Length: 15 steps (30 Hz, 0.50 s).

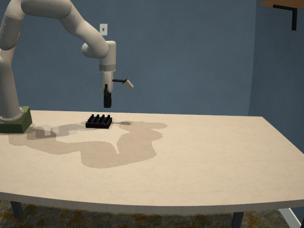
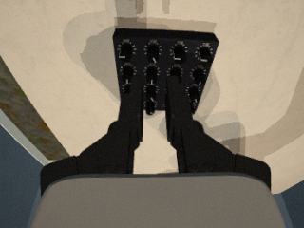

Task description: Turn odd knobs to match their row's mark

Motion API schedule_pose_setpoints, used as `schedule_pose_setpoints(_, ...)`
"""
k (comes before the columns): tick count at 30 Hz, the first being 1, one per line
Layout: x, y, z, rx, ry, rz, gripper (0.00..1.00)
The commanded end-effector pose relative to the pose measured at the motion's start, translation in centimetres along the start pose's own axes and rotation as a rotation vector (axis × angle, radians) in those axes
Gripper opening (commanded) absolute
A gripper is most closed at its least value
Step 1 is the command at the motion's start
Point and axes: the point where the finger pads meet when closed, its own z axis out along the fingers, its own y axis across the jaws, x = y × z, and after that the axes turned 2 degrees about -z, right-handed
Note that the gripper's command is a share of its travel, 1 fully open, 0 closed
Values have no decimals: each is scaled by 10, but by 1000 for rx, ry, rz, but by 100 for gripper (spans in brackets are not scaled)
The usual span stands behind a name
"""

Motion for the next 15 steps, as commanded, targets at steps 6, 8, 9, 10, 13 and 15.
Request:
schedule_pose_setpoints(6,1,-1,1,2,4,0,19)
schedule_pose_setpoints(8,1,-1,2,2,4,0,19)
schedule_pose_setpoints(9,1,-1,3,2,4,0,19)
schedule_pose_setpoints(10,1,-1,4,2,4,0,19)
schedule_pose_setpoints(13,1,-1,6,2,4,0,19)
schedule_pose_setpoints(15,1,-1,9,2,4,0,19)
